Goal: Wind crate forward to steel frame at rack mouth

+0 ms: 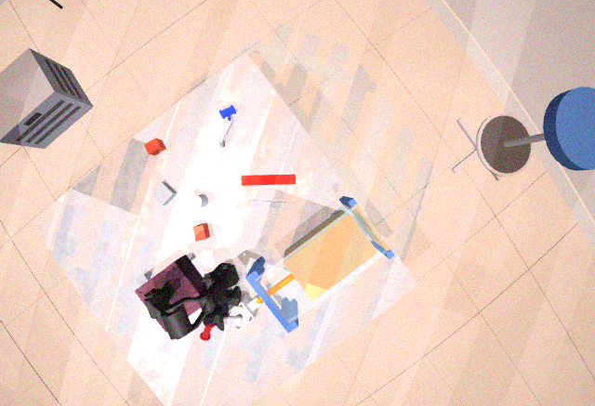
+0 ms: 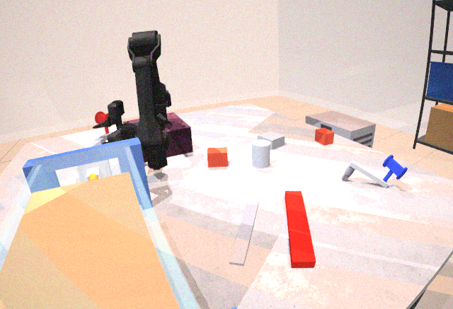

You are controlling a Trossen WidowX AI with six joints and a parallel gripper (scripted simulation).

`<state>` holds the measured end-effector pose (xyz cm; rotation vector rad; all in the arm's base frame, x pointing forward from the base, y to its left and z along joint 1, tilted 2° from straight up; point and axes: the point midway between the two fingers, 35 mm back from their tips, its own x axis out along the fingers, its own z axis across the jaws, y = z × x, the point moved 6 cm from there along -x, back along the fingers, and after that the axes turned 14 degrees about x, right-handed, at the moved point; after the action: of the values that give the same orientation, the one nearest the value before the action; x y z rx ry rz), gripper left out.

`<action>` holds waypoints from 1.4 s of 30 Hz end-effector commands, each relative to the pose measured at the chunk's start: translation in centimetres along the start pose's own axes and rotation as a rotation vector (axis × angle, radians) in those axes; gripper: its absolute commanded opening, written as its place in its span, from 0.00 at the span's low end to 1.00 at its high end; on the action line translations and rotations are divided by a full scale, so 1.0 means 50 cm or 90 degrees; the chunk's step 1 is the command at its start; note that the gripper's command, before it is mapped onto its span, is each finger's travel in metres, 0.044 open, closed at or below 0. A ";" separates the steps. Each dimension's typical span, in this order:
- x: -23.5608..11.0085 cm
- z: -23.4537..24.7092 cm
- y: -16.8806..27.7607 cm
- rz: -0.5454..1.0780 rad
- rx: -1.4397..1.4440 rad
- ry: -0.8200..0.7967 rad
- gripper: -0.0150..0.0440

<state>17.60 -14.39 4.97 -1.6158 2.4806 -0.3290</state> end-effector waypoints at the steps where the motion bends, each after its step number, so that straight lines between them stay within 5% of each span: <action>1: 0.001 -0.005 0.003 0.004 -0.008 0.001 0.66; 36: 0.000 -0.003 0.000 -0.001 0.002 -0.001 0.66; 42: -0.068 -0.008 -0.008 -0.009 0.005 -0.022 0.66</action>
<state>18.16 -13.31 5.12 -1.6165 2.4670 -0.3252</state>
